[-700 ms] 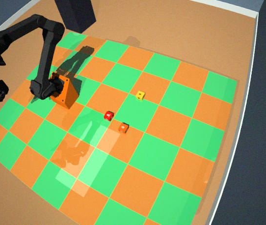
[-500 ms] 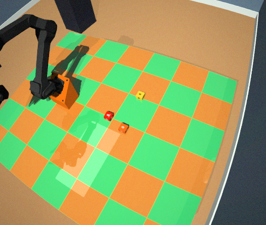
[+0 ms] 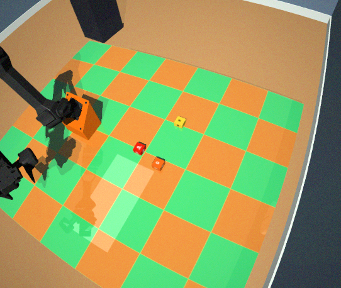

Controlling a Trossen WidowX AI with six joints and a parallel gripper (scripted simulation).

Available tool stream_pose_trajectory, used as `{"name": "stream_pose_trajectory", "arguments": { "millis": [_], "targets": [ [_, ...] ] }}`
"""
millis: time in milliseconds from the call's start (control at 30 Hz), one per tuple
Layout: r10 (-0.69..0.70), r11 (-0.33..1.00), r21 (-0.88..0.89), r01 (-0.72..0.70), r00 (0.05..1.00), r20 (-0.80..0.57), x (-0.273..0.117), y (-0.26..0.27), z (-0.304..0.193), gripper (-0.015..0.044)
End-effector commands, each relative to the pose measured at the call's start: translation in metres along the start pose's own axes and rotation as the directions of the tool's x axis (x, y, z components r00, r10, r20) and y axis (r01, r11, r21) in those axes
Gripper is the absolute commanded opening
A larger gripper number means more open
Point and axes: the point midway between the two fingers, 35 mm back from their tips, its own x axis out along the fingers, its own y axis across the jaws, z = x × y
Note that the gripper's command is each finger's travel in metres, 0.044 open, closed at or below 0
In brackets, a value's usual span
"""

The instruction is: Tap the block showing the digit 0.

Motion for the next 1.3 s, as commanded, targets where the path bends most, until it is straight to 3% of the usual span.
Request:
{"name": "stream_pose_trajectory", "arguments": {
  "millis": [0,367,600,800,1267],
  "targets": [
    [0.182,0.983,0.001,-0.182,0.983,-0.018,0.029,0.047,0.048,0.0400],
    [0.341,0.932,-0.076,-0.355,0.928,-0.151,0.036,0.186,0.114,0.0400],
    [0.283,0.931,-0.171,-0.322,0.934,-0.218,0.014,0.287,0.115,0.0400],
    [0.169,0.940,-0.262,-0.217,0.966,-0.196,-0.010,0.362,0.088,0.0400],
    [0.156,0.941,-0.270,-0.204,0.970,-0.189,-0.012,0.368,0.084,0.0400]
  ]
}}
